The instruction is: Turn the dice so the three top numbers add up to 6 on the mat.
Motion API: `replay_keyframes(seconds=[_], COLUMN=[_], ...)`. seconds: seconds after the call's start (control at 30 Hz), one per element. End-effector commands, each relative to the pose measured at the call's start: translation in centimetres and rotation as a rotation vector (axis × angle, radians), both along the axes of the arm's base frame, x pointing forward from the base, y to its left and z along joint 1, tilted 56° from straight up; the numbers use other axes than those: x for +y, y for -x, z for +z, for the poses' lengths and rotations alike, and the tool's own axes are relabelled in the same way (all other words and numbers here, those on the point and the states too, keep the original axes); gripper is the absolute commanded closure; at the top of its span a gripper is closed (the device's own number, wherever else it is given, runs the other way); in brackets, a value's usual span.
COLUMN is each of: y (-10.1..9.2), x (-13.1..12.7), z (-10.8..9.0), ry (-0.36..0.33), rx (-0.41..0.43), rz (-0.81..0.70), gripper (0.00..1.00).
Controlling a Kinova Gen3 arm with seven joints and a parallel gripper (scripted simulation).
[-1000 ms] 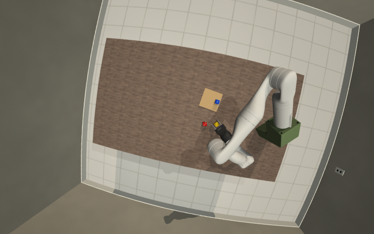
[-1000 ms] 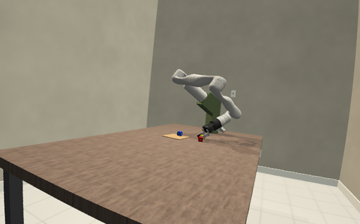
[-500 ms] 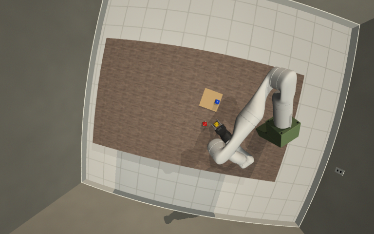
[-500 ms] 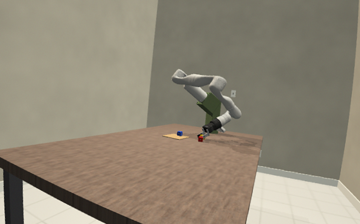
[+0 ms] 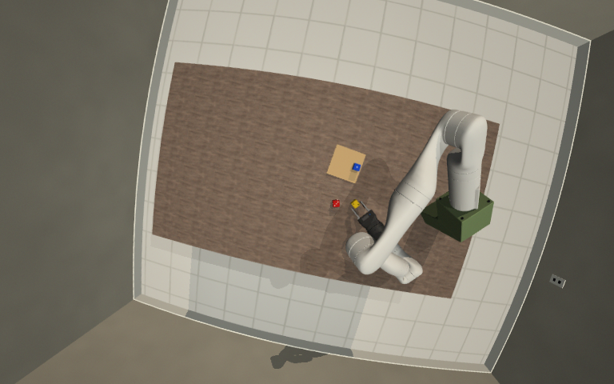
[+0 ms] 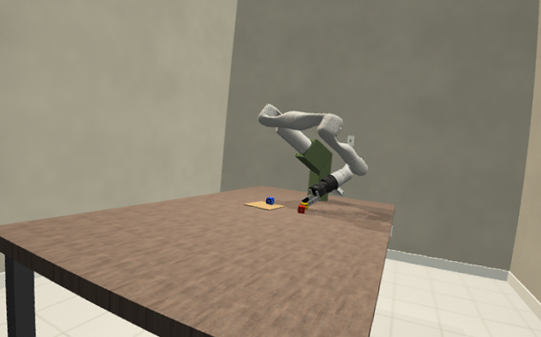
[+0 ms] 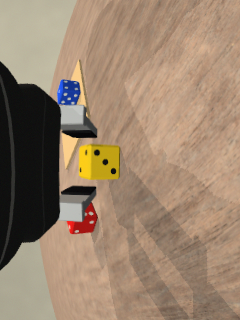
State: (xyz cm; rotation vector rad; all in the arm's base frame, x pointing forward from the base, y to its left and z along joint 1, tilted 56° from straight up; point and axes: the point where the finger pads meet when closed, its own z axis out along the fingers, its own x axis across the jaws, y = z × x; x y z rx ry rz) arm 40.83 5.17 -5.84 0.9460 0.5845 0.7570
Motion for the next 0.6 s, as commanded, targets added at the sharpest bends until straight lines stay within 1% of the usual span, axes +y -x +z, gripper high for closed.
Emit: replay_keyframes(seconds=[0.0, 0.13, 0.37, 0.57], y=[0.6, 1.0, 1.1, 2.0], x=[0.6, 0.9, 0.9, 1.8], z=[-0.6, -0.8, -0.8, 0.1], ry=[0.001, 0.001, 0.001, 0.001], rx=[0.002, 0.002, 0.002, 0.002], rz=[0.011, 0.011, 0.011, 0.010], gripper=[0.13, 0.13, 0.13, 0.13])
